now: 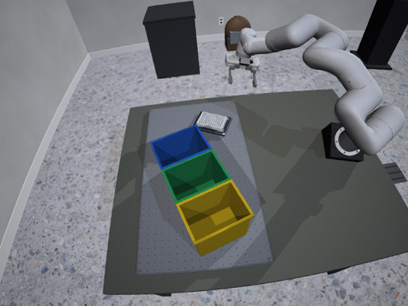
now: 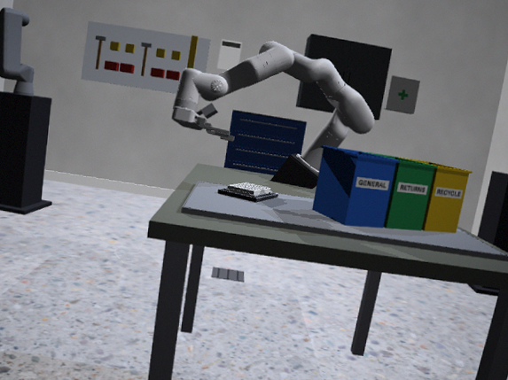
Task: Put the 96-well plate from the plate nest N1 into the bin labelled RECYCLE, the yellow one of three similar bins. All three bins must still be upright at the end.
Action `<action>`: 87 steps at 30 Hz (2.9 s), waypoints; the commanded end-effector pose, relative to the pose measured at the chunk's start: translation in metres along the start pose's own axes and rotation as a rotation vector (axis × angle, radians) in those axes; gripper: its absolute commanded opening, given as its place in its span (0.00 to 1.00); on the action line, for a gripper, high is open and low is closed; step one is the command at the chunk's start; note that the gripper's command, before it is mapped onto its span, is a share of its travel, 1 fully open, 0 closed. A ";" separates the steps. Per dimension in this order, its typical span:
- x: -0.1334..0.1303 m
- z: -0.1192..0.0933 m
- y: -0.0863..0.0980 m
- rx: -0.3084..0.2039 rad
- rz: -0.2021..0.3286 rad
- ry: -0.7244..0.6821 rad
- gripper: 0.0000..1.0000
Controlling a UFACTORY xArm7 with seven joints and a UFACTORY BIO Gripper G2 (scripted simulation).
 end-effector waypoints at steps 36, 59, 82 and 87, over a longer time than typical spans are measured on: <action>-0.061 0.056 0.087 0.046 0.058 -0.161 0.37; -0.096 0.121 0.103 0.091 0.098 -0.335 0.37; -0.119 0.196 0.120 0.141 0.113 -0.551 0.37; -0.122 0.210 0.124 0.147 0.113 -0.581 0.37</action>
Point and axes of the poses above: the point midway between the two finger pads, its own z axis out along the fingers, its own x axis across the jaws, y = z × x, the point moved 8 cm from there along -z, back along the fingers, and after that the axes turned 2 degrees about -z, right-handed, at the moved point
